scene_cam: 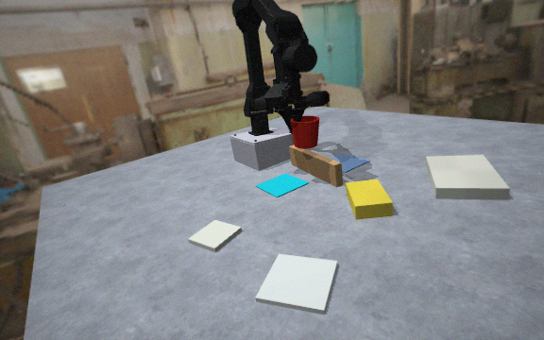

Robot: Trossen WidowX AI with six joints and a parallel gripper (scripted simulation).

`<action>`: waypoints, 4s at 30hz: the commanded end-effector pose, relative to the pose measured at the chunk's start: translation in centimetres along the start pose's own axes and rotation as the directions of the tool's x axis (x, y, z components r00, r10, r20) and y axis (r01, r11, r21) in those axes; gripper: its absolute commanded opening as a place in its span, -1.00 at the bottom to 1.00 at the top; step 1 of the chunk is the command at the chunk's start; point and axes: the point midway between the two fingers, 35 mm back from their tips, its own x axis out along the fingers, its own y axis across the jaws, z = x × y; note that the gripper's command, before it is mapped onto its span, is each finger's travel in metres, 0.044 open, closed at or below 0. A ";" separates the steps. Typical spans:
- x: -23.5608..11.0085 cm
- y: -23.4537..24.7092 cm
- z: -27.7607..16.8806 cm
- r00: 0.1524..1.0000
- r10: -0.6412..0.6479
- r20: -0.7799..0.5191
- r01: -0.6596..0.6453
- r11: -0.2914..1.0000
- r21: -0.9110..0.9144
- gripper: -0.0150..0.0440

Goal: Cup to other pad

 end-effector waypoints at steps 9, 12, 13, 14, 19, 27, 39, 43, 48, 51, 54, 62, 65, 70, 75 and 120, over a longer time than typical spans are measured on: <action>-0.1 -1.3 1.7 1.000 -0.001 -0.001 0.001 1.000 -0.004 -0.49; -0.1 -1.6 2.1 1.000 -0.001 -0.001 0.001 1.000 -0.004 -0.49; -0.1 -1.7 2.2 1.000 -0.001 -0.001 0.001 1.000 -0.004 -0.49; -0.1 -1.8 2.3 1.000 -0.001 -0.001 0.001 1.000 -0.004 -0.49; -0.1 -2.4 3.0 1.000 -0.002 0.000 0.002 1.000 -0.004 -0.49; -0.2 -3.3 4.1 1.000 -0.003 0.001 0.003 1.000 -0.004 -0.49; -0.3 -4.7 5.8 1.000 -0.004 0.003 0.004 1.000 -0.004 -0.49; -0.3 -5.2 6.4 1.000 -0.005 0.003 0.005 1.000 -0.004 -0.49; -0.3 -5.7 6.9 1.000 -0.005 0.004 0.005 1.000 -0.004 -0.49; -0.2 -5.7 6.9 1.000 -0.005 0.004 0.005 1.000 -0.004 -0.49; 0.2 -5.7 6.9 1.000 -0.005 0.004 0.005 1.000 -0.004 -0.49; 1.4 -5.6 7.0 1.000 -0.005 0.004 0.005 1.000 -0.004 -0.49; 1.9 -5.6 7.0 1.000 -0.005 0.004 0.005 1.000 -0.004 -0.49; 2.7 -5.6 7.0 1.000 -0.005 0.004 0.005 1.000 -0.004 -0.49; 3.5 -5.6 7.1 1.000 -0.005 0.004 0.005 1.000 -0.004 -0.49; 7.7 -5.7 7.0 1.000 0.001 0.006 -0.001 1.000 -0.008 -0.49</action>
